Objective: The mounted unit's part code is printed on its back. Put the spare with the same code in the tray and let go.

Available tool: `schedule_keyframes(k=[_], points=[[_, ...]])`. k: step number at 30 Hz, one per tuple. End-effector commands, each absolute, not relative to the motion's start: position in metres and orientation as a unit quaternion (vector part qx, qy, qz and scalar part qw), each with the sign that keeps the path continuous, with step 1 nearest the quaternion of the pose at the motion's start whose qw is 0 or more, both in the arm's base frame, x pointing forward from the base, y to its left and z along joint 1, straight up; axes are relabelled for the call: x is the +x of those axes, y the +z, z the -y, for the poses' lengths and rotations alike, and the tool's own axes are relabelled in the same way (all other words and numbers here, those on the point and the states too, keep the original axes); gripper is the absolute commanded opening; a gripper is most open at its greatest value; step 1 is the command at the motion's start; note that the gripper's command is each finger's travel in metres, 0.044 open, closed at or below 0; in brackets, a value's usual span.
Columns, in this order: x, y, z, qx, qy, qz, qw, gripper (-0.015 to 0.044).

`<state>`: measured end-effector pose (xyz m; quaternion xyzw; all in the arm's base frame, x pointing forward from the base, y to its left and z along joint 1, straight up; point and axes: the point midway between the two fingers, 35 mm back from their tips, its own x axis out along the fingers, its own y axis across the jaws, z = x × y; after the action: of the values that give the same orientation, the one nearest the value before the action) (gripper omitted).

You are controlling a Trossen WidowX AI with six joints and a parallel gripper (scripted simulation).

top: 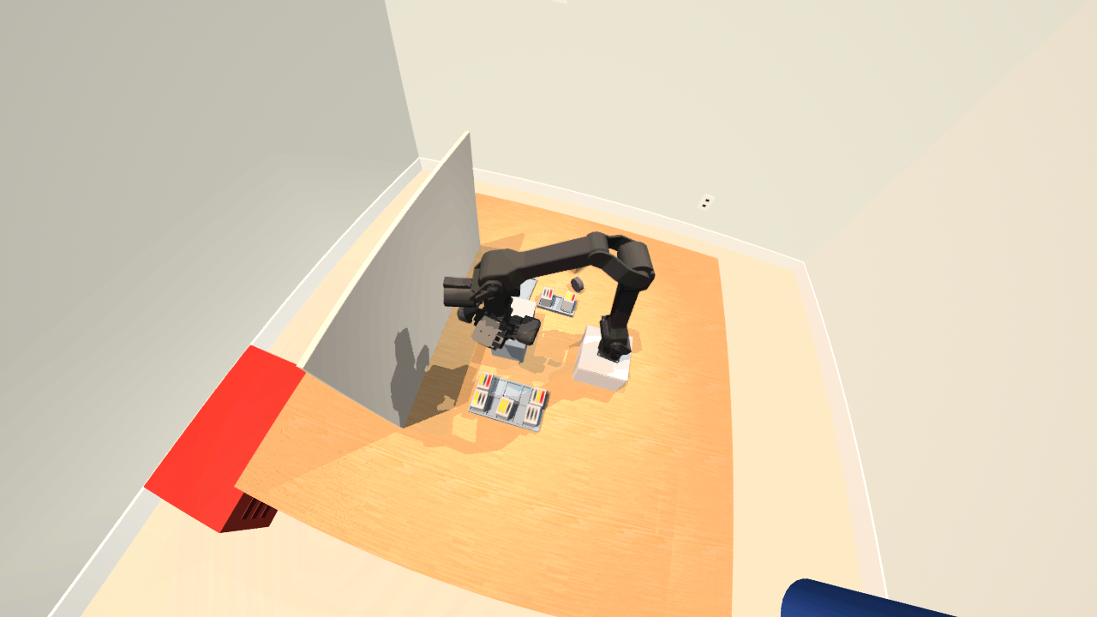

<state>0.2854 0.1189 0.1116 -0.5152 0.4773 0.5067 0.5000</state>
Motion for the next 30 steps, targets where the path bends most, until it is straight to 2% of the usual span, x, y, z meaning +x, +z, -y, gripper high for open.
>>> schedule_keyframes(k=[1, 30], points=[[0.300, 0.112, -0.099, -0.517, 0.503, -0.480, 0.499, 0.0000], [0.355, 0.115, 0.063, -0.530, 0.508, -0.472, 0.487, 0.0000]])
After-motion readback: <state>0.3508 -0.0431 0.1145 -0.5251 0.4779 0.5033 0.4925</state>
